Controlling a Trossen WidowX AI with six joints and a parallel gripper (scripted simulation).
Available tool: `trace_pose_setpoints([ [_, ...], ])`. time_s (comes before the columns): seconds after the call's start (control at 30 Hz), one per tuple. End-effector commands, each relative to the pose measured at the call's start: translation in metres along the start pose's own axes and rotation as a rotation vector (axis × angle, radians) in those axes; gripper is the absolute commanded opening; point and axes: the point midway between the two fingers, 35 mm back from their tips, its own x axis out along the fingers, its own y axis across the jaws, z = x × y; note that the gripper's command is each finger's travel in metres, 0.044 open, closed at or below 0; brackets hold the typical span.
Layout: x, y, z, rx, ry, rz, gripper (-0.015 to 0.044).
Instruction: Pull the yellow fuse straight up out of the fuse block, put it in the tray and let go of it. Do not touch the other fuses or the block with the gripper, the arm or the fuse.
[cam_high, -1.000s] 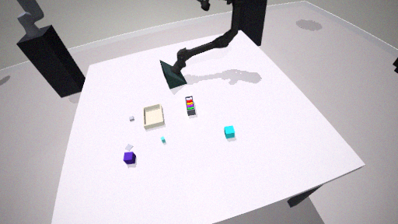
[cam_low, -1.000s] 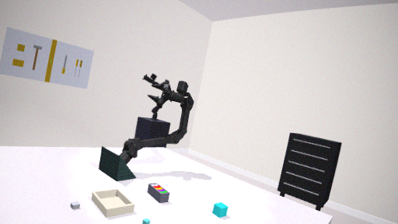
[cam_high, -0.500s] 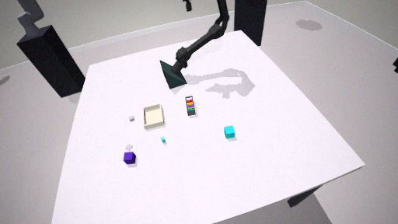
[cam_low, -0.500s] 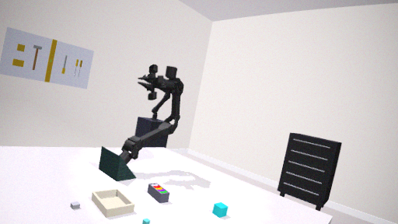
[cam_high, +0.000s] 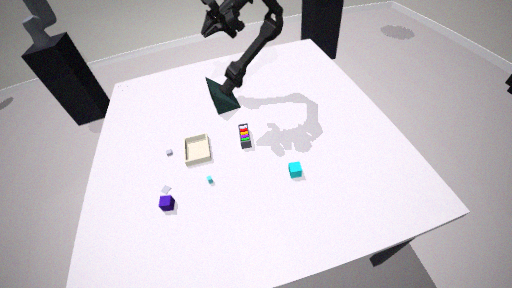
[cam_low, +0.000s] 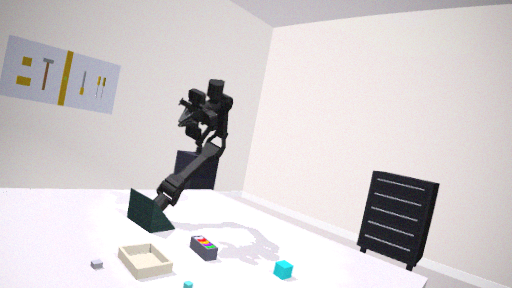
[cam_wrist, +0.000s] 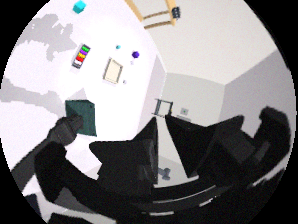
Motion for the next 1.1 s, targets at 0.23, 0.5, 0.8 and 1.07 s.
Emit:
trace_pose_setpoints([
  [0.23,0.094,0.055,0.141,-0.466,-0.388,0.367,0.0062],
  [0.5,0.133,0.138,0.218,-0.712,-0.634,0.637,0.0062],
  [0.8,0.146,0.193,0.246,-0.811,-0.756,0.793,0.0062],
  [1.07,0.148,0.195,0.241,-0.811,-0.756,0.793,0.0062],
])
